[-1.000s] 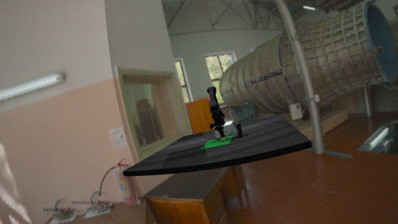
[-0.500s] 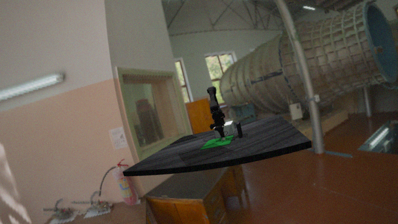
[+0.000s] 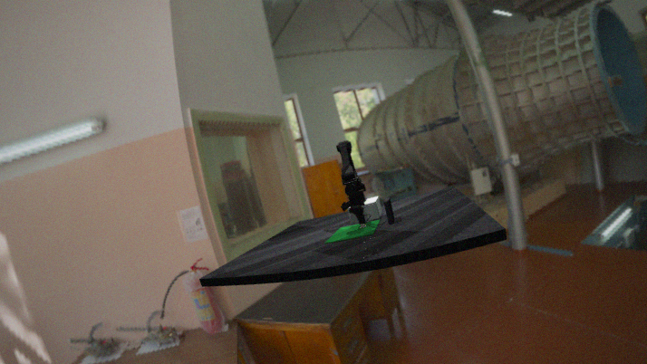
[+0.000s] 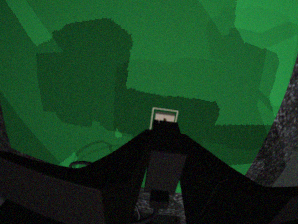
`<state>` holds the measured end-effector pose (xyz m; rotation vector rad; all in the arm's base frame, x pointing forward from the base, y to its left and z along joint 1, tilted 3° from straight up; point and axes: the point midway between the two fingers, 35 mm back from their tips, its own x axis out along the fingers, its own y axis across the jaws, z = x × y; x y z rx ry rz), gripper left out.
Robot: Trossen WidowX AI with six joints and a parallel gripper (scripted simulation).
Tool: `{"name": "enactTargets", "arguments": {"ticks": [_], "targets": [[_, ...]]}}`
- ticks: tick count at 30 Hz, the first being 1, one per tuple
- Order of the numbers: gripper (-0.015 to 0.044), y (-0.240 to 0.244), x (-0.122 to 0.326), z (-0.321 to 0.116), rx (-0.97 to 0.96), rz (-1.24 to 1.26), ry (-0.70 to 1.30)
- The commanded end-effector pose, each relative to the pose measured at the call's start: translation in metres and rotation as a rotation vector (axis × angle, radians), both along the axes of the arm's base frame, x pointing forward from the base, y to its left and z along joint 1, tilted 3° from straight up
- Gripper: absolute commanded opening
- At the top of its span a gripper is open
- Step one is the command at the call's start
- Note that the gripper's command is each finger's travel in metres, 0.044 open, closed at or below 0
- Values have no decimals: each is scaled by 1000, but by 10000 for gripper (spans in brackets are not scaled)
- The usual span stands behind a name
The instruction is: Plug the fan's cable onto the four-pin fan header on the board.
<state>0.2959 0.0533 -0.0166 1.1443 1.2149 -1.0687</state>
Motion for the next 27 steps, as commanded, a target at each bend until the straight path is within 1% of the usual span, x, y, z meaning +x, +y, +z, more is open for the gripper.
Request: {"name": "enactTargets", "arguments": {"ticks": [1, 19, 27], "targets": [[0, -1, 0, -3, -4, 5, -1], [0, -1, 1, -15, -4, 5, -1], [210, 0, 0, -12, -1, 1, 2]]}}
